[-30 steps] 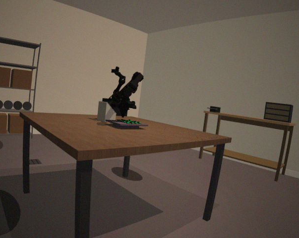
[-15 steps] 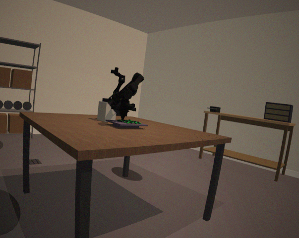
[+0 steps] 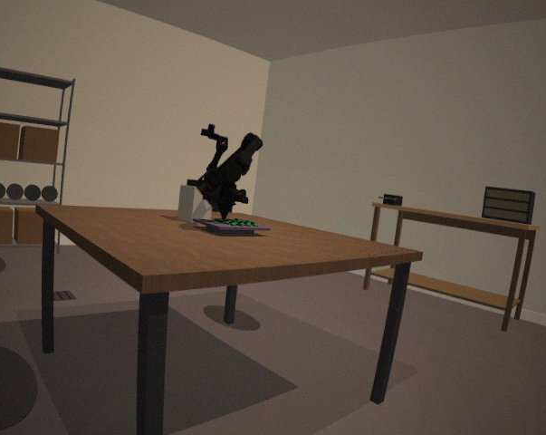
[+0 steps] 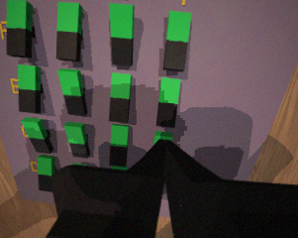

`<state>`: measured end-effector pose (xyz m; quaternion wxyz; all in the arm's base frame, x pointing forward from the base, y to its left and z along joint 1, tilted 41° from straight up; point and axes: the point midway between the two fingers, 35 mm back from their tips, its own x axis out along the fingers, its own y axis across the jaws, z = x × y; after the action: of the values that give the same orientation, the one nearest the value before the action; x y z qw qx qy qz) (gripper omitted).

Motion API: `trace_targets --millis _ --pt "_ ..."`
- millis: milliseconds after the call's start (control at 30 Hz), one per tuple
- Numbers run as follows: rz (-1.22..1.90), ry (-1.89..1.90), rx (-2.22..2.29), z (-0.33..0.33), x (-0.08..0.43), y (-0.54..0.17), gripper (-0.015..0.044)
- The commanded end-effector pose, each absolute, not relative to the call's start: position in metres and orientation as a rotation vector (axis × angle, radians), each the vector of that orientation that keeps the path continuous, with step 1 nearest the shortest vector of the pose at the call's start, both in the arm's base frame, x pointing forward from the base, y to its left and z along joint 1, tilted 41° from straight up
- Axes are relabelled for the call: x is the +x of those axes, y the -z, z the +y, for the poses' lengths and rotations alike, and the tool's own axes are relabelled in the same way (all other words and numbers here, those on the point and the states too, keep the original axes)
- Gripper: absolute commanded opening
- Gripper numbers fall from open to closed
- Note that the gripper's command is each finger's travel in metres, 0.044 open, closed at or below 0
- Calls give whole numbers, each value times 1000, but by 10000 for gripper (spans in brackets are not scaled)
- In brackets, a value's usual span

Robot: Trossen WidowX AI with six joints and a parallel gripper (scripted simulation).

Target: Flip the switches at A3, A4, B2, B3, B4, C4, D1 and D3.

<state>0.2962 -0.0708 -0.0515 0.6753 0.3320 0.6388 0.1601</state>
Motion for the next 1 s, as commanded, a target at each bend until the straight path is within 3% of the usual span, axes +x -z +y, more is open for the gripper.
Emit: trace_targets --millis 0,967 --pt "1436 -359 753 -70 297 52 0" --pt "1436 -359 754 -68 297 55 0"
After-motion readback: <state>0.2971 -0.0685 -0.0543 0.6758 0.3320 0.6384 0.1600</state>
